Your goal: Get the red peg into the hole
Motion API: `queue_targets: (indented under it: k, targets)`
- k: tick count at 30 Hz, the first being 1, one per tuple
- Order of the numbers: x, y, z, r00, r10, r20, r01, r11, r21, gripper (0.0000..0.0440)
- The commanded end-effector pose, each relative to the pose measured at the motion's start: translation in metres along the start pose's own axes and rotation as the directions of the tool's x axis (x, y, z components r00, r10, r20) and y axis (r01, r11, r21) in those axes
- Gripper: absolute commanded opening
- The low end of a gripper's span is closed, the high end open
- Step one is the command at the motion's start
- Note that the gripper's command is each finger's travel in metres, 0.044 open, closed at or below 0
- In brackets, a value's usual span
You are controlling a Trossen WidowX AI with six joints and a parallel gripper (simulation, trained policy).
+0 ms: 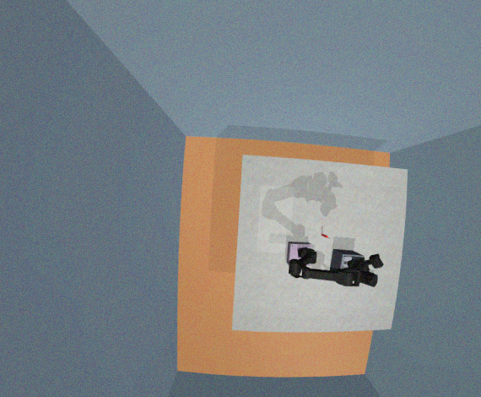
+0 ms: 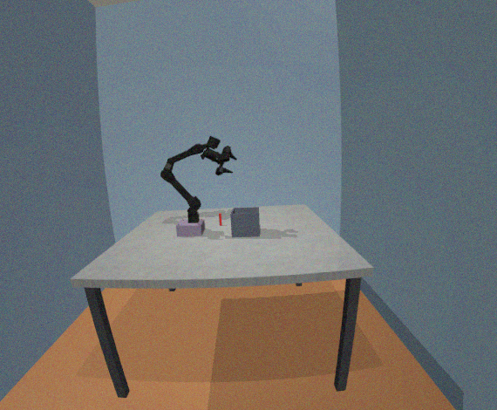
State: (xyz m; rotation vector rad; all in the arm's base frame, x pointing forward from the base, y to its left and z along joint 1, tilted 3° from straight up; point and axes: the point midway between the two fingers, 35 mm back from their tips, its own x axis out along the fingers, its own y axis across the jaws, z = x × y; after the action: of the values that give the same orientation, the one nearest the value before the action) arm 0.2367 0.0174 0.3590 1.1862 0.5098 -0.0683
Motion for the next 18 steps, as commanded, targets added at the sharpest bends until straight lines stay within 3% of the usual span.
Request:
queue_targets:
  k: [1,18]
  targets:
    - [0.012,-0.015,-0.008,0.996,-0.071,-0.061,0.075,0.995,0.060,0.0440]
    - [0.056,-0.067,-0.066,0.869,-0.352,-0.347,0.443,0.866,0.231,0.0440]
